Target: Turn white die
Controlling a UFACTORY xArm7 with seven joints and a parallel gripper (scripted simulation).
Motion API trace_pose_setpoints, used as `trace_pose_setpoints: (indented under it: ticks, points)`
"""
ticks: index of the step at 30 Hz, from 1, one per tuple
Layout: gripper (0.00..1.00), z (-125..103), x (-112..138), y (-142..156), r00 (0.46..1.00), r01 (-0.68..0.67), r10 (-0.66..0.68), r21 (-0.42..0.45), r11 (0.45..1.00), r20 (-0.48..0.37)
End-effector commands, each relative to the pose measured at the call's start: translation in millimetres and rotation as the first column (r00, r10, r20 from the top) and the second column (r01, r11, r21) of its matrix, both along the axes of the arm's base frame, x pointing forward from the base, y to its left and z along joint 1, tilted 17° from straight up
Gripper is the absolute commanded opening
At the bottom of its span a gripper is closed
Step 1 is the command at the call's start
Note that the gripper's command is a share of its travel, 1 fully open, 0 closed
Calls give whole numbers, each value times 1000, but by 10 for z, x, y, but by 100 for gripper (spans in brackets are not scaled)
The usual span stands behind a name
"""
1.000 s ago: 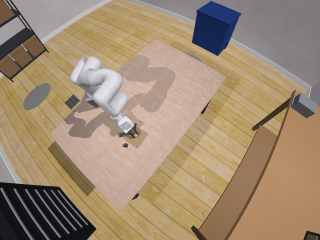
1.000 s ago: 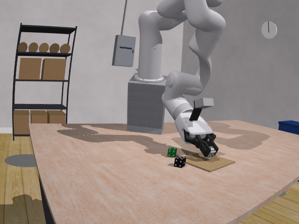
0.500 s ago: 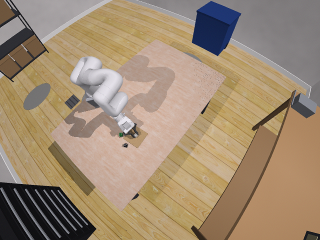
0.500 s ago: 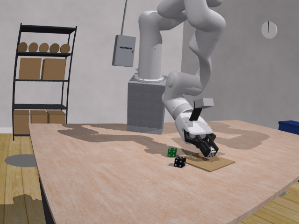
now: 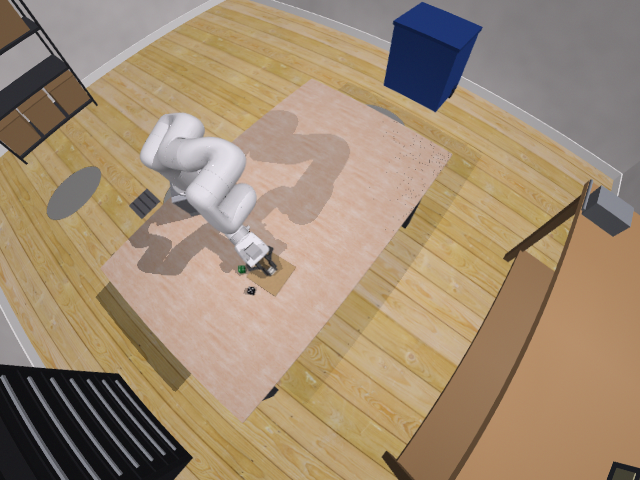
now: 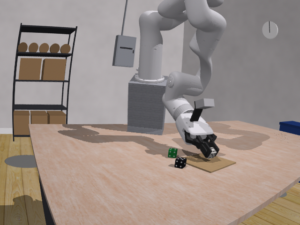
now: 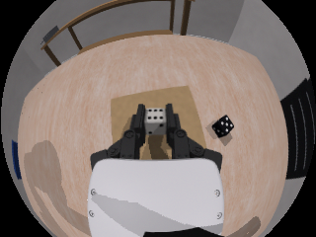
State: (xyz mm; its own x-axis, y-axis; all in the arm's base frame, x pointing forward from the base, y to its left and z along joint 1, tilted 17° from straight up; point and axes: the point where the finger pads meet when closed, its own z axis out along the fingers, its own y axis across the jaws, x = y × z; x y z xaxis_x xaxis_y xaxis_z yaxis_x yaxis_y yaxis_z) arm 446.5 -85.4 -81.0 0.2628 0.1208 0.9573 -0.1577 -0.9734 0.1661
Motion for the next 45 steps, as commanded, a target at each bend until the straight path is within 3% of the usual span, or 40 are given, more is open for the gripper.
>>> trace_pose_setpoints:
  ticks: [1, 45]
  points:
    - [21, 1, 4, 1, 1000, 0, 0, 0, 1000, 1]
    - [21, -114, 30, -23, 1000, 0, 0, 0, 1000, 1]
